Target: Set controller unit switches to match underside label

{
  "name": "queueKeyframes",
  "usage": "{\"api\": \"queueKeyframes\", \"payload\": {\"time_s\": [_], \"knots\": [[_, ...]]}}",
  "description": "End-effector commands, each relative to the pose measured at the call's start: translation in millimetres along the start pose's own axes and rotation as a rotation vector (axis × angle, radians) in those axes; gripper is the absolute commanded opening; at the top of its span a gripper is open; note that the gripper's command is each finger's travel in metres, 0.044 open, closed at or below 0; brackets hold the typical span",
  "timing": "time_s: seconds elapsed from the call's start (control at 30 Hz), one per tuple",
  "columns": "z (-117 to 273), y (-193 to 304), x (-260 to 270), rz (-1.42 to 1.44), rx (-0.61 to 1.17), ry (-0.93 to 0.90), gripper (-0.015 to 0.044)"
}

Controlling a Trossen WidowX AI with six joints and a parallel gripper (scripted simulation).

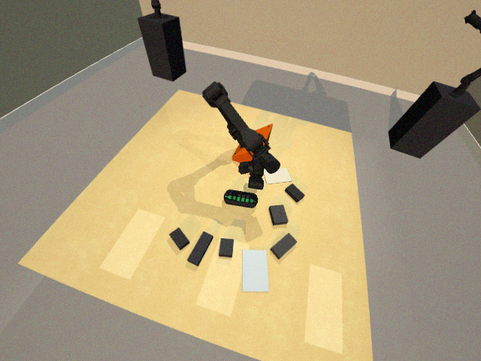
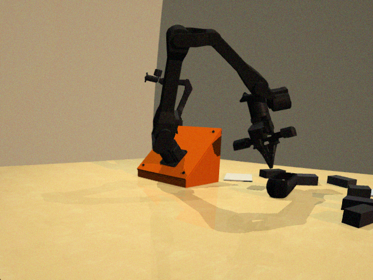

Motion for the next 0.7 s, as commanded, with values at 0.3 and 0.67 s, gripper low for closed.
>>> {"api": "queueKeyframes", "payload": {"time_s": [0.3, 0.67], "knots": [[5, 9, 40, 0.004, -0.053, 0.114, 0.0236], [11, 17, 88, 0.013, -0.144, 0.274, 0.0440]]}}
Point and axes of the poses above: the point midway between the two fingers, 35 mm back from their tips, its own z axis back along the fingers, its own x axis across the jaws, y = z × x, the point moved 9 cm from there along z, back along the fingers, and after that the axes turned 3 degrees about z, right-handed, at the moved point
